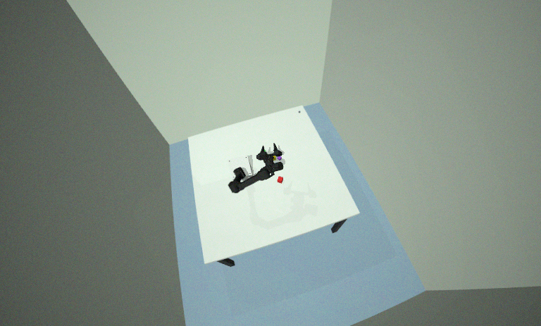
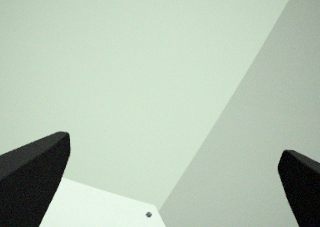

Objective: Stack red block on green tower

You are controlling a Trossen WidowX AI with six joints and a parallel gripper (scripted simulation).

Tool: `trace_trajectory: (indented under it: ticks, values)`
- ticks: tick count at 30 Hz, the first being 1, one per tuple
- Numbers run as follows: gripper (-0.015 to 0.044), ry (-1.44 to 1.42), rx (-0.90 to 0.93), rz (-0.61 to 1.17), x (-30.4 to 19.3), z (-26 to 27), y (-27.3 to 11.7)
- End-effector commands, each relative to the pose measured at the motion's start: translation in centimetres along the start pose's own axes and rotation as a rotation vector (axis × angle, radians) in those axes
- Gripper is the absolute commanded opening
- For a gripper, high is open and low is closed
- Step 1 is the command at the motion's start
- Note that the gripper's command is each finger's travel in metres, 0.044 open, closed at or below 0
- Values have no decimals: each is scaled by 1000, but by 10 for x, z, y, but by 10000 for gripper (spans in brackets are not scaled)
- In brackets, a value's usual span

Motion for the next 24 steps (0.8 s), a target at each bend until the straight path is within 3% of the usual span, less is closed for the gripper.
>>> trace_trajectory:
  ticks: [1, 13, 24]
  values:
    - [440, 307, -18, 193, -38, -4, 8]
    - [440, 989, -231, 677, -124, 0, 6]
    - [440, 1446, -648, 1085, -188, 13, -16]
Point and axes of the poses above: the point midway between the two fingers, 35 mm back from their tips, its own y axis out along the fingers, its own z axis across the jaws, x = y × z, the point moved 4 cm from there along -y, back along the fingers, and after that the axes turned 6 degrees about y, right-handed, at the moved point
